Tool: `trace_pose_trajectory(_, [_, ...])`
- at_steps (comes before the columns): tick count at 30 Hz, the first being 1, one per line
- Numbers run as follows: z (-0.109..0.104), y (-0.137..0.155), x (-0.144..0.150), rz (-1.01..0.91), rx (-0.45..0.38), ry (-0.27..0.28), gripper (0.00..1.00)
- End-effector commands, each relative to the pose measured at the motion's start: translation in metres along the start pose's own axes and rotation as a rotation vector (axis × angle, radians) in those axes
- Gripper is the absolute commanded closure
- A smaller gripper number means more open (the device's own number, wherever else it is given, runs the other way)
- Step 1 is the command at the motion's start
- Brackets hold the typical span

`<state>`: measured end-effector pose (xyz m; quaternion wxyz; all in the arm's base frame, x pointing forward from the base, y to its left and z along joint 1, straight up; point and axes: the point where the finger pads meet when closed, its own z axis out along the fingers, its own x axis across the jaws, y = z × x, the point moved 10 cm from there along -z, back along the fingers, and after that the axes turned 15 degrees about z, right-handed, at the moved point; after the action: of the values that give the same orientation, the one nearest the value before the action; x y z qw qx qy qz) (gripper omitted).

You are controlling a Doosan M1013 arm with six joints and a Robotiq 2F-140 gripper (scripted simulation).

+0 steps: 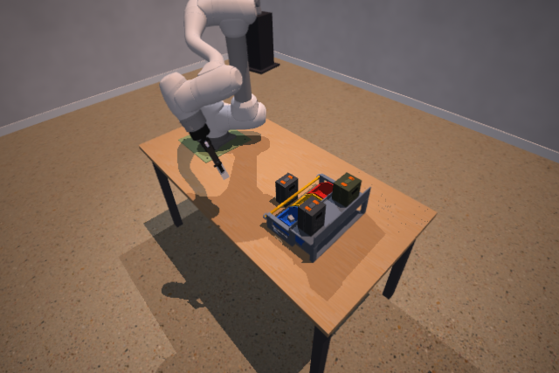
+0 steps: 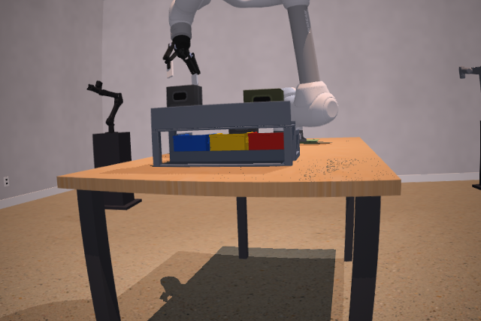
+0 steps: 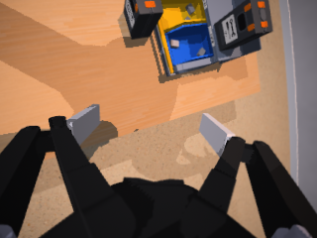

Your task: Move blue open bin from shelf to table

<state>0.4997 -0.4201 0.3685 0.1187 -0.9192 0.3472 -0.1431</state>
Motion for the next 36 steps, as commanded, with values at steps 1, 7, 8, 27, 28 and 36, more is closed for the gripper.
trace_pose_trajectory(1, [0.0, 0.0, 0.0, 0.0, 0.0, 0.0, 0.0])
trace_pose_trajectory(7, [-0.005, -0.009, 0.002, -0.051, -0.001, -0.012, 0.43])
trace_pose_trajectory(8, [-0.01, -0.018, 0.003, -0.101, -0.002, -0.024, 0.43])
trace_pose_trajectory(27, [-0.044, -0.082, 0.015, -0.455, -0.011, -0.108, 0.43])
trace_pose_trajectory(28, [-0.048, -0.091, 0.017, -0.505, -0.013, -0.12, 0.43])
trace_pose_trajectory(36, [-0.048, -0.091, 0.017, -0.505, -0.013, -0.12, 0.43])
